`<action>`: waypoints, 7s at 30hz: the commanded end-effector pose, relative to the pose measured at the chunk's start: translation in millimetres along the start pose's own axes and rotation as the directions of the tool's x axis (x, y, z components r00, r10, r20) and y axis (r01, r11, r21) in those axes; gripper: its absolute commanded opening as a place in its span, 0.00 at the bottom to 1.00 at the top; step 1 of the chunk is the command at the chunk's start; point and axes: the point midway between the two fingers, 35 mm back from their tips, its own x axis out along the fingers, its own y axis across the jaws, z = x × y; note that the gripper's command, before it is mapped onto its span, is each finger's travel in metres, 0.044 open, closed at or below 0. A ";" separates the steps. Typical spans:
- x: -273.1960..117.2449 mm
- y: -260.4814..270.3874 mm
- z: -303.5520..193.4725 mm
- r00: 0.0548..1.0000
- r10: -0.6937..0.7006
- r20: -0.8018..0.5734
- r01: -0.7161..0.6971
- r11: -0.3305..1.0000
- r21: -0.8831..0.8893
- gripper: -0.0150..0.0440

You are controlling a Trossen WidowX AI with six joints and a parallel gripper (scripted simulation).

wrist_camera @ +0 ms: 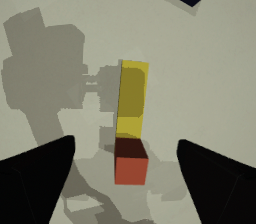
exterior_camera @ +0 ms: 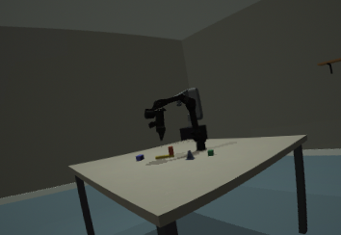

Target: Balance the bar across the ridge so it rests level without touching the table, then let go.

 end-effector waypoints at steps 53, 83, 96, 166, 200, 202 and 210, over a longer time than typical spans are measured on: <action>126.7 -10.7 -7.5 0.996 0.045 -0.078 -0.041 0.998 0.046 0.79; 98.1 -11.5 -0.8 0.996 0.040 -0.076 -0.037 0.998 0.049 0.25; 64.9 -12.4 2.8 0.996 0.042 -0.076 -0.039 0.998 0.048 0.25; 0.7 145.4 -103.3 0.994 0.061 -0.088 -0.019 0.909 0.417 0.25; 33.1 162.5 -135.1 0.994 0.063 -0.091 -0.012 0.880 0.475 0.25; 36.4 162.4 -135.5 0.994 0.063 -0.091 -0.012 0.880 0.475 0.25; 40.0 162.4 -136.0 0.994 0.062 -0.091 -0.012 0.880 0.475 0.25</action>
